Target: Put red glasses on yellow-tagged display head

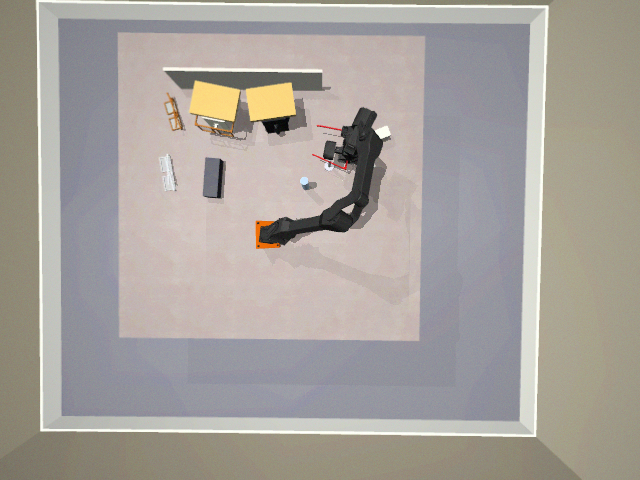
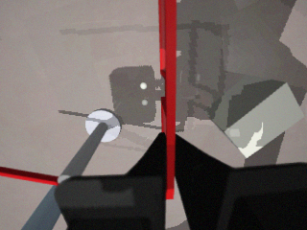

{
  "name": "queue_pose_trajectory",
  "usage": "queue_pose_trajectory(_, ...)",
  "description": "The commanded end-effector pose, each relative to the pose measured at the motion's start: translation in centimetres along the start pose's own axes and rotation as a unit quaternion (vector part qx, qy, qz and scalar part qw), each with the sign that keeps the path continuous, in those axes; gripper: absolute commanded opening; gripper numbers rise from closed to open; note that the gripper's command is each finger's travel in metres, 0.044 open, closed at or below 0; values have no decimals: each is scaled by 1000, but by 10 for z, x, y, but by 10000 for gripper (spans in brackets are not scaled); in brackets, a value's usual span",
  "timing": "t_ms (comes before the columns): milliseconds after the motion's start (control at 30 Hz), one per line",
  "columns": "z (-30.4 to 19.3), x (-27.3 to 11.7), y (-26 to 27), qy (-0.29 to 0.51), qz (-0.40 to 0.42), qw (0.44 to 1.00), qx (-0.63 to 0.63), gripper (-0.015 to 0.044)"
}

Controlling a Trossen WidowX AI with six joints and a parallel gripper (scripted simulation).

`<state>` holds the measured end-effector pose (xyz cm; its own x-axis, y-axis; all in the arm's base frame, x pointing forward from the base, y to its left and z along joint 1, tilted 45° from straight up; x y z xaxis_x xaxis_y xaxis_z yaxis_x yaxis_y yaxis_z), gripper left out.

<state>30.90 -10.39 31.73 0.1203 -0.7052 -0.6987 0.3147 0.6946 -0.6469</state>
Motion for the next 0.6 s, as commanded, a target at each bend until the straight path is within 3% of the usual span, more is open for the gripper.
queue_pose_trajectory(0,3,-1,-1,-3,1,1000,0,0)
queue_pose_trajectory(567,10,-2,-2,-3,1,1000,0,0)
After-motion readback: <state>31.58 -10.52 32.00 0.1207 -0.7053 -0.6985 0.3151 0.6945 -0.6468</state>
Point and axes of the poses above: the point midway between the two fingers, 35 mm back from their tips, its own x axis out along the fingers, its own y axis across the jaws, z = x × y, the point moved 8 cm from there along -x, back along the fingers, and after that the axes turned 12 degrees about x, right-handed, at the moved point
